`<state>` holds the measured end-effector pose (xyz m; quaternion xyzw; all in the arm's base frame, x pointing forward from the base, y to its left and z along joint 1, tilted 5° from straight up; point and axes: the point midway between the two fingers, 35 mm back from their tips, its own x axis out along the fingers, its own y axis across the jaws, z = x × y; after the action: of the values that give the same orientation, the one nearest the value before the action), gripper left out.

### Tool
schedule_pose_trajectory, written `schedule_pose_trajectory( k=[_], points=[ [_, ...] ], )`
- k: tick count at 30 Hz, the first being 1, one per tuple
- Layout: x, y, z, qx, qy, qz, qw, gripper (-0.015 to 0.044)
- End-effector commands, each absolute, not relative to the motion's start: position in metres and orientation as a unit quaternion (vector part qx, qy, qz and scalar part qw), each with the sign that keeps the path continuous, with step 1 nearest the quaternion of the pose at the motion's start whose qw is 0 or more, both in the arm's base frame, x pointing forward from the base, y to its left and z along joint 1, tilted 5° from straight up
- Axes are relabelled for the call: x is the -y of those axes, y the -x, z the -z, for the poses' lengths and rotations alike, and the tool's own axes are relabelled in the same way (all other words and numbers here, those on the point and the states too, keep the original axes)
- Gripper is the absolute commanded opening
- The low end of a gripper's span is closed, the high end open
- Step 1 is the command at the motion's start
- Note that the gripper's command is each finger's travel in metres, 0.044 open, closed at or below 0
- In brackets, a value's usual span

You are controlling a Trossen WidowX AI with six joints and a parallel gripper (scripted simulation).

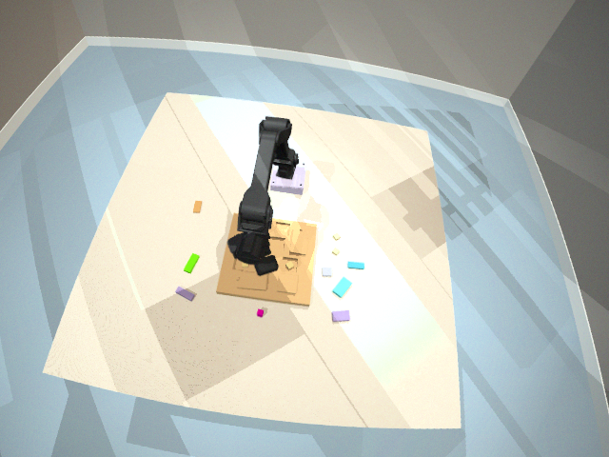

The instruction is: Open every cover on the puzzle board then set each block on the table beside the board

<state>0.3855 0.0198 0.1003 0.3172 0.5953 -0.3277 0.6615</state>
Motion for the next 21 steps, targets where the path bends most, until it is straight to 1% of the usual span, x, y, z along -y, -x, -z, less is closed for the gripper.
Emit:
schedule_pose_trajectory(
  k=[1,5,12,21],
  points=[
    [0.004,-0.393,-0.100,-0.571,-0.358,0.372,0.638,0.0000],
    [0.023,-0.397,-0.102,-0.550,-0.390,0.403,0.619,0.0000],
    [0.024,-0.396,-0.099,-0.549,-0.391,0.405,0.618,0.0000],
    [0.027,-0.397,-0.063,-0.549,-0.391,0.405,0.618,0.0000]
  ],
)
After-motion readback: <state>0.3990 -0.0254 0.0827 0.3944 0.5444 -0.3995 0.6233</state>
